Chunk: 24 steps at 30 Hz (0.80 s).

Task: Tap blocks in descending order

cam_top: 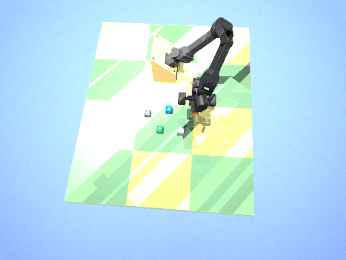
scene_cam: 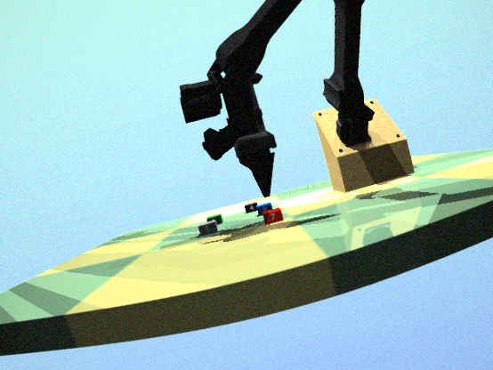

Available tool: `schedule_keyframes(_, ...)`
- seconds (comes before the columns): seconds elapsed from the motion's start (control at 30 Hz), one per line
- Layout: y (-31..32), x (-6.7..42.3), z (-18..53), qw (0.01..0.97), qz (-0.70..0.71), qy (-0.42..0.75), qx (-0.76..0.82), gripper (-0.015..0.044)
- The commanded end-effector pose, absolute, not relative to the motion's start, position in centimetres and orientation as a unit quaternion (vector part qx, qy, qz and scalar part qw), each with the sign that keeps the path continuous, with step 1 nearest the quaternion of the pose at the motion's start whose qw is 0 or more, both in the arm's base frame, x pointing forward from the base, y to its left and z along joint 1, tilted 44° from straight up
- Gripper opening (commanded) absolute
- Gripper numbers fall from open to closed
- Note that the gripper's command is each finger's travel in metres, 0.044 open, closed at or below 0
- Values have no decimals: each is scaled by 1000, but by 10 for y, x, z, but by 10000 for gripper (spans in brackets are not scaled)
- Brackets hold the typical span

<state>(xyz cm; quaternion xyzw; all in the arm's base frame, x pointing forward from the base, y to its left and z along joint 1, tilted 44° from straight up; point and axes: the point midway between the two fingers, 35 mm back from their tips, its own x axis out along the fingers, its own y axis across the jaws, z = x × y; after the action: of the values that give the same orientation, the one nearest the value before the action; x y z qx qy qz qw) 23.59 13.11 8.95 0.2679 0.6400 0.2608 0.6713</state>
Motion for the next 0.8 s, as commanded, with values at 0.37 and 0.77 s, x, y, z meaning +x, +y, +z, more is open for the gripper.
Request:
schedule_keyframes(0.37, 140, 237, 79, 671, 258, 641, 269, 20)
schedule_keyframes(0.77, 152, 237, 67, 671, 258, 641, 269, 20)
